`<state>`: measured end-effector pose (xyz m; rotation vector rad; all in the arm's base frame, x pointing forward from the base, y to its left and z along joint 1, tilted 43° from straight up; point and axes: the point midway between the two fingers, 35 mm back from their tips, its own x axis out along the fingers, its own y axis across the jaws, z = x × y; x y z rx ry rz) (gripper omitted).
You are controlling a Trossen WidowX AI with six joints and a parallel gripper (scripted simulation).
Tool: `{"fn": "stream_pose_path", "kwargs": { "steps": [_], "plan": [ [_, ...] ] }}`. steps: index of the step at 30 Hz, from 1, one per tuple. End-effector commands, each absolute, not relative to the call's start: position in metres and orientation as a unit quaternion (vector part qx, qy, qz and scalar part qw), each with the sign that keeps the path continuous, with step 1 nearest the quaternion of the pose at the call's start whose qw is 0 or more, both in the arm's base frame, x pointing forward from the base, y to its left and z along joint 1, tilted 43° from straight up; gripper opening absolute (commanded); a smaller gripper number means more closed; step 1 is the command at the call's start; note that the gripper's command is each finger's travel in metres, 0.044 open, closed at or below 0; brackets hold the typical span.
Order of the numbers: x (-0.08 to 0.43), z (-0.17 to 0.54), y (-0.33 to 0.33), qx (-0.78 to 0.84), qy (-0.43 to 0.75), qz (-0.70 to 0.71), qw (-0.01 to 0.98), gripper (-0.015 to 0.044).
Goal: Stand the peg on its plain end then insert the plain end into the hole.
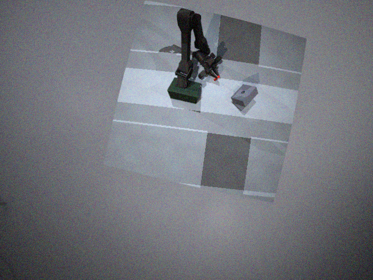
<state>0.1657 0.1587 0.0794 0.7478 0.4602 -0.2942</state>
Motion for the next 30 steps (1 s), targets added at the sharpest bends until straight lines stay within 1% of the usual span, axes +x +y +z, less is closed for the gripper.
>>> {"fn": "stream_pose_path", "kwargs": {
  "steps": [1, 30],
  "plan": [
    [0.1641, 0.0784, 0.1605, 0.36, 0.222, -0.142, 0.895, 0.0049],
    [0.1585, 0.0775, 0.1603, 0.373, 0.204, -0.148, 0.893, 0.0049]
  ]
}}
